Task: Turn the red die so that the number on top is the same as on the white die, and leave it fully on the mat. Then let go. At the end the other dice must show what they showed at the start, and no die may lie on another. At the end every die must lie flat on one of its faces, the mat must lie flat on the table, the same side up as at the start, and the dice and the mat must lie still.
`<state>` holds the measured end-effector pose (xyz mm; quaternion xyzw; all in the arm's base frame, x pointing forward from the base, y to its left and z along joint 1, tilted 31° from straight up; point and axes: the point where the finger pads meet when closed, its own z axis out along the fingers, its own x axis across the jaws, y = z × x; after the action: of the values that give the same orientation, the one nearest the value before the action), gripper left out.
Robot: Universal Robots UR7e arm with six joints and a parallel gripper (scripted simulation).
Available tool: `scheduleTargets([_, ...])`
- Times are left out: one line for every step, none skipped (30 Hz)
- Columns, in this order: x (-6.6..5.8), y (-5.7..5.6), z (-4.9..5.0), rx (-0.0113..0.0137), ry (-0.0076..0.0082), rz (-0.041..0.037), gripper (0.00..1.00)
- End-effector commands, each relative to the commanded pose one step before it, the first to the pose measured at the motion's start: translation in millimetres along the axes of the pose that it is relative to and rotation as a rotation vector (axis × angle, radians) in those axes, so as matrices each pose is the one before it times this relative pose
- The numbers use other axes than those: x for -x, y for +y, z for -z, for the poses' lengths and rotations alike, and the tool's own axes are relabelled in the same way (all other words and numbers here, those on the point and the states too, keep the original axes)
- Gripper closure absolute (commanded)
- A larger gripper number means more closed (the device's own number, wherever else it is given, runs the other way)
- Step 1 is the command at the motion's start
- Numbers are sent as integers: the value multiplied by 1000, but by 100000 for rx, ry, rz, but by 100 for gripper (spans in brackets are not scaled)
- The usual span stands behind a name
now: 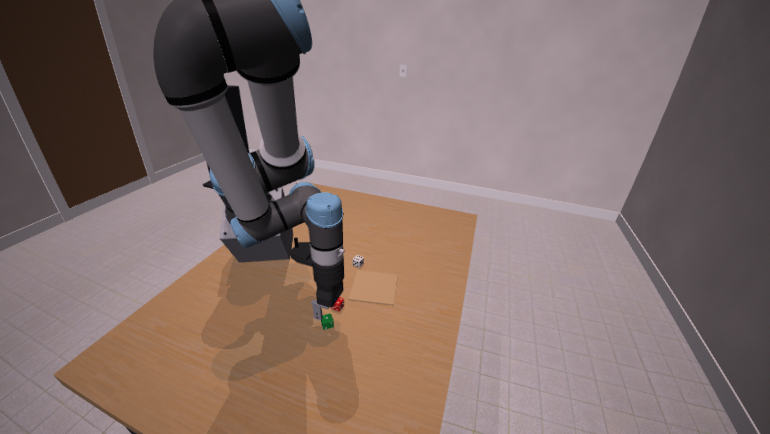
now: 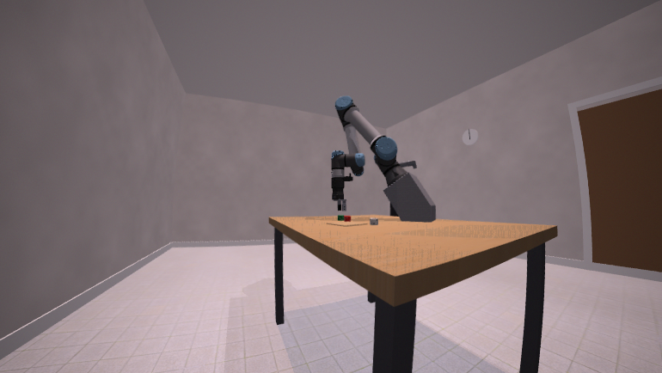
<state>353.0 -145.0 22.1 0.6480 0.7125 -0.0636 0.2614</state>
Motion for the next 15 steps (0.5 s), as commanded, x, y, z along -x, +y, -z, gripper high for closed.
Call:
scheduleTargets([357,827,-7206,383,-315,15,0])
scheduleTargets([-4,-4,-1386,0,0,0,0])
scheduleTargets([-8,-10,-1239,0,0,0,0])
scheduleTargets([-2,-2,-1095,0,0,0,0])
scheduleTargets([1,2,-952,0,0,0,0])
scheduleTargets([-1,-1,-810,0,0,0,0])
scheduleTargets([-2,-3,-674,0,0,0,0])
scheduleTargets([-3,-4,-545,0,0,0,0])
scheduleTargets([-3,-4,-424,0,0,0,0])
scheduleTargets([-2,-3,-315,0,0,0,0])
scheduleTargets([-2,-3,-219,0,0,0,0])
scheduleTargets([-1,-2,-137,0,0,0,0])
scheduleTargets([-1,-1,-73,0,0,0,0])
scheduleTargets([0,0,-28,0,0,0,0])
scheduleTargets([0,0,-4,0,0,0,0])
